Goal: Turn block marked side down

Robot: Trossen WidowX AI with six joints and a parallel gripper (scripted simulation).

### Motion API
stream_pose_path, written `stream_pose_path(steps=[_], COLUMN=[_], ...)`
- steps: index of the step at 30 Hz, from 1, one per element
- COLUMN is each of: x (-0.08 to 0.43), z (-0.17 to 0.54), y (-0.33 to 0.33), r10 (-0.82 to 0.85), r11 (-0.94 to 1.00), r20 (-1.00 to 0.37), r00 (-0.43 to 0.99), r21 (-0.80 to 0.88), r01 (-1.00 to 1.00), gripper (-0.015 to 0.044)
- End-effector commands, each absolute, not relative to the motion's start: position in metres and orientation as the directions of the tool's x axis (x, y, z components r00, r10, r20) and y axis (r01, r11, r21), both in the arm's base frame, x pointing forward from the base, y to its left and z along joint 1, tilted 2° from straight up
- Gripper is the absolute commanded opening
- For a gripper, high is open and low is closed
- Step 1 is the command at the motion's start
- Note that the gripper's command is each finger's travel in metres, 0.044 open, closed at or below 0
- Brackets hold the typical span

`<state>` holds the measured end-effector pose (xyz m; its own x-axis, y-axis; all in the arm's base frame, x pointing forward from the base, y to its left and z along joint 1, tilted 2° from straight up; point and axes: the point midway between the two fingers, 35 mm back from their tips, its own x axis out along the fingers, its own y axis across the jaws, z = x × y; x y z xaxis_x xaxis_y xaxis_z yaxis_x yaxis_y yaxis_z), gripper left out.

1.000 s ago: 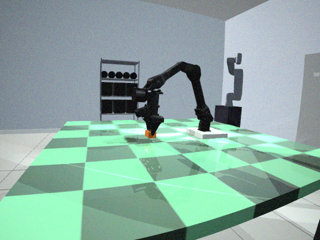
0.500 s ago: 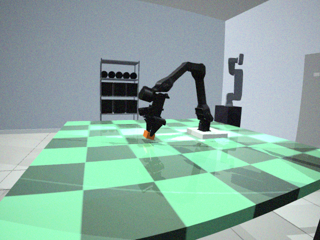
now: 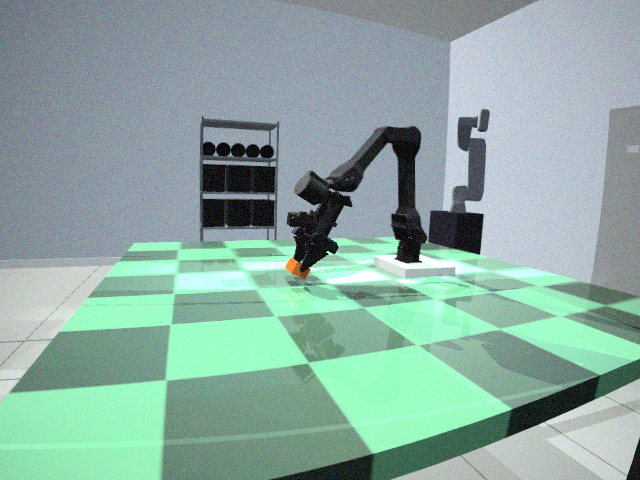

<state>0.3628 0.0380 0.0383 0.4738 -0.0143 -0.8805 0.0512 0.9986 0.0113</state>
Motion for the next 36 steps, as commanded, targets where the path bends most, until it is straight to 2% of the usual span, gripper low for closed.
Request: stream_pose_path(steps=[1, 11, 36], x=[0.36, 0.367, 0.37], z=[0.041, 0.03, 0.005], y=[0.038, 0.039, 0.04], r10=[-0.018, -0.022, -0.039], r11=[0.998, 0.999, 0.999], r20=[-0.85, -0.812, -0.541], r00=[0.526, 0.583, 0.84], r21=[0.013, 0.011, 0.007], r01=[0.056, 0.052, 0.05], gripper=[0.0, 0.0, 0.0])
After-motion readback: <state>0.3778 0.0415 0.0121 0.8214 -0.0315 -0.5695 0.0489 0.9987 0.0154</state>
